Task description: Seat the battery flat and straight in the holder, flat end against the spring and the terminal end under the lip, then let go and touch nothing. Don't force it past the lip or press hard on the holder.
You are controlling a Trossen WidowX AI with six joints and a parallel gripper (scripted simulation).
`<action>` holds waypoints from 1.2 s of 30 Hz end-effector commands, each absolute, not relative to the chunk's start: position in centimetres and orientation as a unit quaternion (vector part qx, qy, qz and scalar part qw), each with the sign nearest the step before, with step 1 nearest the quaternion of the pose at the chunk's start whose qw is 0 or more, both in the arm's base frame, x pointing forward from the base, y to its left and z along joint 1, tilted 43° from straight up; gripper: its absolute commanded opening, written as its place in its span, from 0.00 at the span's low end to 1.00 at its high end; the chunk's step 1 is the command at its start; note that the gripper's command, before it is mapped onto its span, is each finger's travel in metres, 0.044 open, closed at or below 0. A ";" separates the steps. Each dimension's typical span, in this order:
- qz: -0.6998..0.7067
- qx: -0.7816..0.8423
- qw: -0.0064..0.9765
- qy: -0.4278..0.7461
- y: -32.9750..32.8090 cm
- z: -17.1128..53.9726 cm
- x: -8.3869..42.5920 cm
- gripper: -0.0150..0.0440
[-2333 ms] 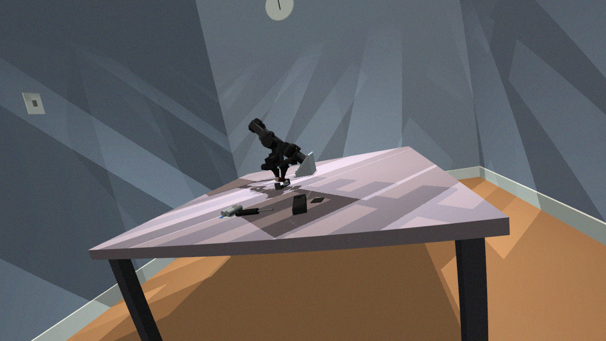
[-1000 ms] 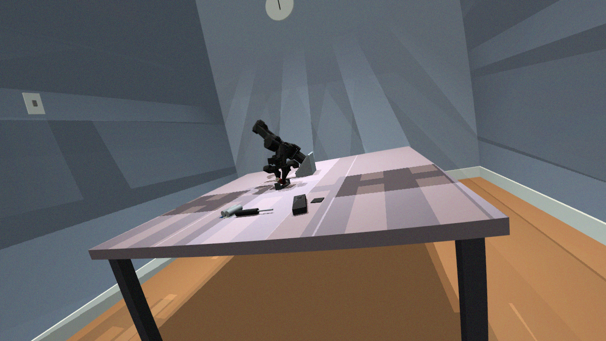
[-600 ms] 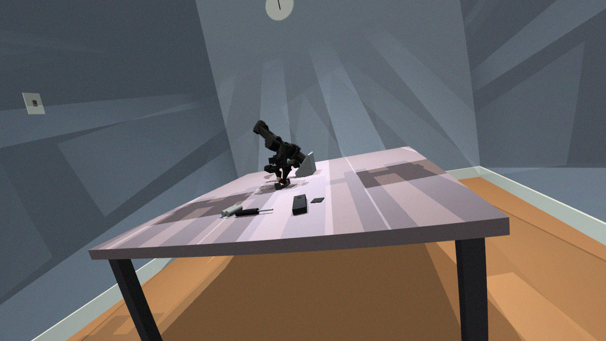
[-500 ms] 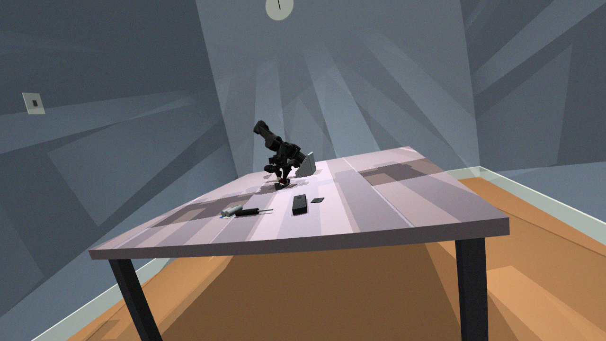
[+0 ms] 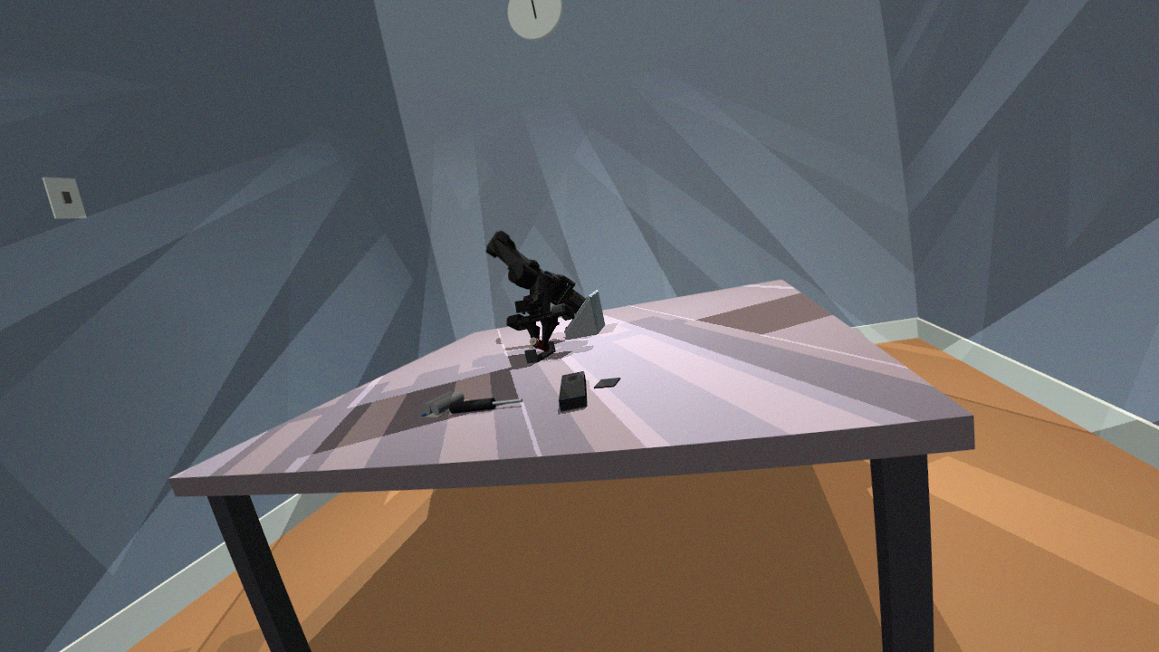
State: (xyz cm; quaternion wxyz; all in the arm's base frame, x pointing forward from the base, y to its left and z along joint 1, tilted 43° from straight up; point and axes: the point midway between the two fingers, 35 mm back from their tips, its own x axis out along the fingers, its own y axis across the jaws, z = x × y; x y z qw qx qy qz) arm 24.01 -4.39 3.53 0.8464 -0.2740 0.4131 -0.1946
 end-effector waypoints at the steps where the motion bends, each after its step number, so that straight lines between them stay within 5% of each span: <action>1: -0.196 -0.272 0.841 0.425 -4.5 3.3 23.8 0.38; 36: -0.216 -0.243 0.799 0.506 -4.7 2.9 24.9 0.38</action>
